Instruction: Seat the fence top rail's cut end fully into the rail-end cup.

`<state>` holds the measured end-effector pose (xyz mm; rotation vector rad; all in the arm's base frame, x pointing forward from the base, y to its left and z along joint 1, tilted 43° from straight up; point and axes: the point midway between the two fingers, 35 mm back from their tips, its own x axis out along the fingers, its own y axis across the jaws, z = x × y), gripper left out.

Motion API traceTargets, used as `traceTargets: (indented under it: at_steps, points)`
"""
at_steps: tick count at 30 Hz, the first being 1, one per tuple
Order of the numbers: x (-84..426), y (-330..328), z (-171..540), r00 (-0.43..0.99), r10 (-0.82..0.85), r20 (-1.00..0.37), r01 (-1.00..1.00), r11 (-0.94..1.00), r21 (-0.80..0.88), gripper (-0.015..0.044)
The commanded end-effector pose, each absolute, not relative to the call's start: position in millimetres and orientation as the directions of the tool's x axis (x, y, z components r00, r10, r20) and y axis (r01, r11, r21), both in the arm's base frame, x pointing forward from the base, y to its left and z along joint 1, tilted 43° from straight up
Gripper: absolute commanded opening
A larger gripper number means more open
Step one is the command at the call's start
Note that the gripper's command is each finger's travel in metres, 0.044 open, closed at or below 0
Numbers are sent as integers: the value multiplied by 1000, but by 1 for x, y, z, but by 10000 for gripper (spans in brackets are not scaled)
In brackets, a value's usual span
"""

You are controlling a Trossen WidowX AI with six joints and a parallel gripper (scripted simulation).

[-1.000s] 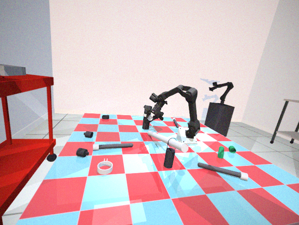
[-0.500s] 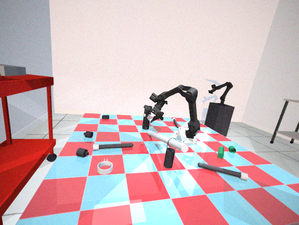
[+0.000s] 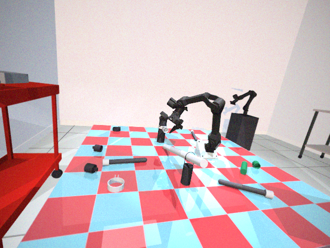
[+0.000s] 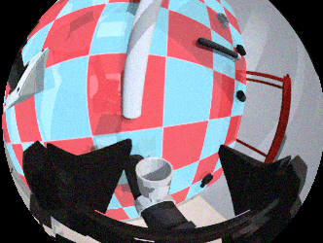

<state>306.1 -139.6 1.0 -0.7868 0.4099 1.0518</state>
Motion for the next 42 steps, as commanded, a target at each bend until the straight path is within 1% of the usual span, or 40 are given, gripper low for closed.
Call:
traceTargets:
  at_steps: [1,5,9,13,14,16,18,33,35,37,40,42]
  points:
    - [306,-139,12,455,615,-644,-889,361,-282,440]
    - [305,-136,50,453,617,-644,-799,602,15,440]
    - [300,-129,88,451,619,-643,-585,749,311,440]
    - [292,-119,125,448,621,-643,-282,781,558,440]
    - [289,-117,133,448,622,-643,-204,771,604,440]
    - [286,-113,143,447,622,-643,-108,751,652,440]
    - [285,-112,148,447,622,-642,-66,739,670,440]
    - [285,-111,147,443,624,-644,-53,735,676,440]
    - [286,-108,145,421,632,-651,15,712,702,440]
    - [289,-102,141,383,644,-662,136,669,730,440]
    - [293,-89,132,300,665,-684,392,568,724,440]
    - [296,-79,126,240,675,-697,559,491,668,440]
